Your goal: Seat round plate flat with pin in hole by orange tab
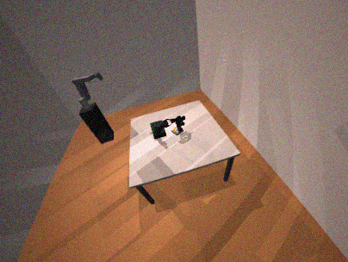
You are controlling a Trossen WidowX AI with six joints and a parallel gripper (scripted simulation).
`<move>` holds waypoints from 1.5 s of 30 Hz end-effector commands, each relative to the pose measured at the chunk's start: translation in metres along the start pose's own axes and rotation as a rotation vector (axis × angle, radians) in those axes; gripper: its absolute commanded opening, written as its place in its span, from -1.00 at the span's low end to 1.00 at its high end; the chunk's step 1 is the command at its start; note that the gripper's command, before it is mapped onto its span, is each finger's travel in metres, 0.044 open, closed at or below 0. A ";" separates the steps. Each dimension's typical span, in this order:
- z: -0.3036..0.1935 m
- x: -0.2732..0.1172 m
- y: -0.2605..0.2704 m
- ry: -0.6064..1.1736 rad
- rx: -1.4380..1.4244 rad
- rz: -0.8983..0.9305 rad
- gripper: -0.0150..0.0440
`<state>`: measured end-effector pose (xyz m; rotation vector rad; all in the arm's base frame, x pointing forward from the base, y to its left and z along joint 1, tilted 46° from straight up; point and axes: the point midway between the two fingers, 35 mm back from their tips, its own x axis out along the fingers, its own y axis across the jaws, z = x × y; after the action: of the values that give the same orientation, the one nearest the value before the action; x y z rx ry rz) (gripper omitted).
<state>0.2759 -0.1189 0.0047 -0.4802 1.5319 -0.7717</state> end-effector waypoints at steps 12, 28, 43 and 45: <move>0.014 -0.001 0.015 -0.002 0.000 0.001 -0.49; 0.021 -0.005 0.029 -0.002 0.001 0.002 -0.49; 0.023 -0.005 0.042 -0.002 0.001 0.002 -0.49; 0.023 -0.006 0.044 -0.002 0.001 0.002 -0.49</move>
<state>0.3038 -0.0942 -0.0176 -0.4814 1.5250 -0.7763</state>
